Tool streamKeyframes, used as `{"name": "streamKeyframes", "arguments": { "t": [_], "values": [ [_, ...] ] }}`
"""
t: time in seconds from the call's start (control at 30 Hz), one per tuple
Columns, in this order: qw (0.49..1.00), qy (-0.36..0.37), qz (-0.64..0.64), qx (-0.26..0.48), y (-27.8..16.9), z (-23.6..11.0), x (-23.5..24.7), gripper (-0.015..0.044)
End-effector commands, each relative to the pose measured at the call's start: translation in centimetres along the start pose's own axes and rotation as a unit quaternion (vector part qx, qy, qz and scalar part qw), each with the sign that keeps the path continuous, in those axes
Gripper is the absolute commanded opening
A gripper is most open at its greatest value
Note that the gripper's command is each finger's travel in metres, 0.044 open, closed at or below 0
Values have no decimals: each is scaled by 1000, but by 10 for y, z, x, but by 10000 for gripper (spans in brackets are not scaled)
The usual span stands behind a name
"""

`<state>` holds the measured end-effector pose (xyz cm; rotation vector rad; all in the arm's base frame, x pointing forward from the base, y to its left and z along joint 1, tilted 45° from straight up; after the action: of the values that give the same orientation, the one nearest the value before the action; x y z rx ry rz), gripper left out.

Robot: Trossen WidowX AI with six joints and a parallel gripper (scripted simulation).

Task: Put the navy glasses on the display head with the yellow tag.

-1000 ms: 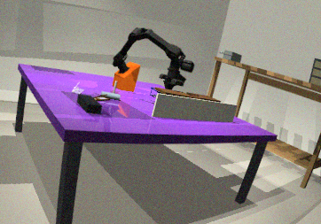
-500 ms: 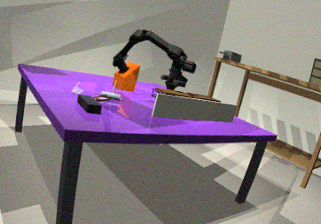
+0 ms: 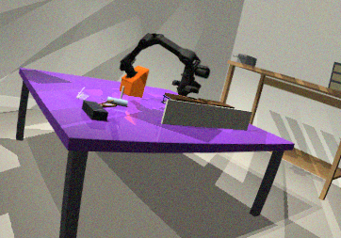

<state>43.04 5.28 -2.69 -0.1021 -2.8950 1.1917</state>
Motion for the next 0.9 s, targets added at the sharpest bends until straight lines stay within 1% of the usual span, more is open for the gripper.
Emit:
{"name": "streamKeyframes", "arguments": {
  "t": [0.0, 0.87],
  "values": [
    [1000, -2, -1, 2, -1, -1, -3, 0],
    [1000, -2, -1, 2, -1, 2, -3, 0]
  ]
}}
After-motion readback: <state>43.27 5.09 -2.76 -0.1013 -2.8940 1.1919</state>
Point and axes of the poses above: the point midway between the two fingers, 35 mm back from their tips, its own z axis out along the fingers, its own x axis across the jaws, y = z × x, the point moved 5 cm from there along -z, back along the fingers, and after that the axes turned 9 degrees about -z, right-handed, at the moved point
